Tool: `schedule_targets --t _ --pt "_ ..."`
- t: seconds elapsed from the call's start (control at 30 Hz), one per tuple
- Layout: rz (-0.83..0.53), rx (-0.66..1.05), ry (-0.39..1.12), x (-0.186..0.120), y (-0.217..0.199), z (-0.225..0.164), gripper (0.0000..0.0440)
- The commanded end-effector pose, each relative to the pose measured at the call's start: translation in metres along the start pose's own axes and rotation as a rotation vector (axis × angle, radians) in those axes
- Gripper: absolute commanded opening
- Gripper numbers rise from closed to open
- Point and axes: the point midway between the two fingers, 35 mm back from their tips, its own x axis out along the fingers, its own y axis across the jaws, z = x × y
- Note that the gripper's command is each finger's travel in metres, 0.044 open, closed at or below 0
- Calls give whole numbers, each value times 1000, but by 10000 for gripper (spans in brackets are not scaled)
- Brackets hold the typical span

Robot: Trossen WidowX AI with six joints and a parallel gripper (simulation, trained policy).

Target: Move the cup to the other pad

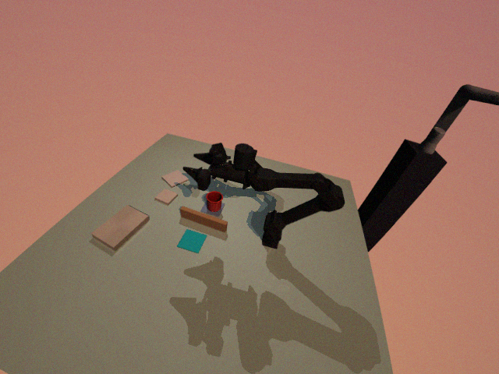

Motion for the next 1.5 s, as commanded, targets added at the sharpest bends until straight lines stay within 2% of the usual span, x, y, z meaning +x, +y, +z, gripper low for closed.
schedule_targets --t 0.0,0.37,0.43,1.47 --pt "-4 2 6 0 0 -1 374" --pt "-16 38 125 1 3 -16 86" --pt "-13 44 155 2 5 -20 59" --pt "18 142 626 11 32 -54 83"
